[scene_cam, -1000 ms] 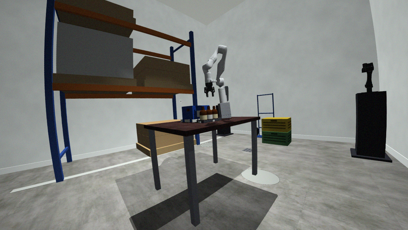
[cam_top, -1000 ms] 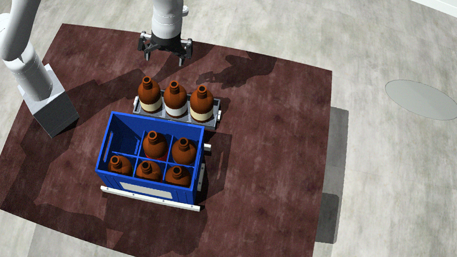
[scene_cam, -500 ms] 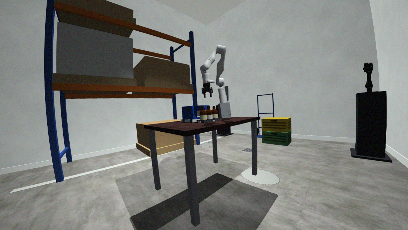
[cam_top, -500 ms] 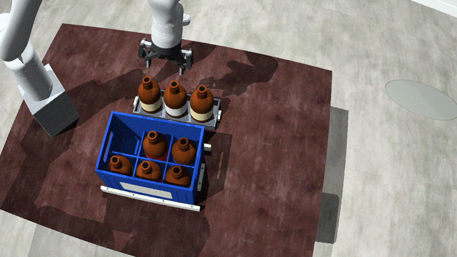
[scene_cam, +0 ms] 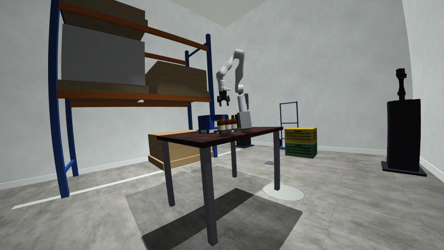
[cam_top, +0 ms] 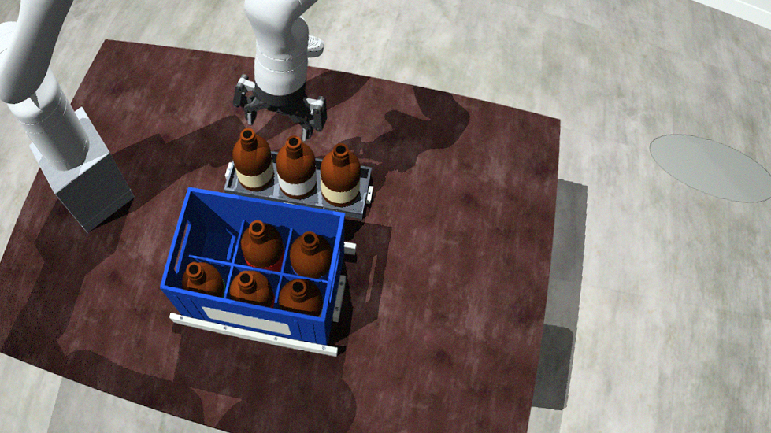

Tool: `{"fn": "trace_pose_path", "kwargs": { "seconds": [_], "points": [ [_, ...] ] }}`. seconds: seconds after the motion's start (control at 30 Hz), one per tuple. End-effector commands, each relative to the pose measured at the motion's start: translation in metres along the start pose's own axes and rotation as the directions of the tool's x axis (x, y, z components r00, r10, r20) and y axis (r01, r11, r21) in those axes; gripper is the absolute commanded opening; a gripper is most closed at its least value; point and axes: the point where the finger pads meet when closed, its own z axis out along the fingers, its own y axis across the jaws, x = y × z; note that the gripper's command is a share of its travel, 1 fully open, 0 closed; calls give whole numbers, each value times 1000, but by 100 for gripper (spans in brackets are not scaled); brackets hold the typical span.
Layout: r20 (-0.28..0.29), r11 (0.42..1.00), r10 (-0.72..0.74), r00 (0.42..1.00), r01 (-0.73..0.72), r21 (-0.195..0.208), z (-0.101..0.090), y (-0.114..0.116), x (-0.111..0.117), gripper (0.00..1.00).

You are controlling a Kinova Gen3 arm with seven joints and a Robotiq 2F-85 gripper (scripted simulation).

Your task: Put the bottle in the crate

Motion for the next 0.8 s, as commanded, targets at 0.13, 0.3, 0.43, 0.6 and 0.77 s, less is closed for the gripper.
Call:
{"fn": "trace_pose_path", "kwargs": {
  "seconds": [0.13, 0.3, 0.43, 0.6, 0.77],
  "points": [
    [-1, 1000, 31, 1000, -31, -1, 0, 4, -12, 100],
    [-7, 997, 77, 997, -77, -6, 1, 8, -26, 100],
    [-7, 997, 77, 997, -77, -6, 1, 8, -26, 100],
    [-12, 993, 121, 993, -121, -11, 2, 13, -41, 100],
    [-12, 993, 121, 993, -121, -11, 2, 13, -41, 100]
  ]
}}
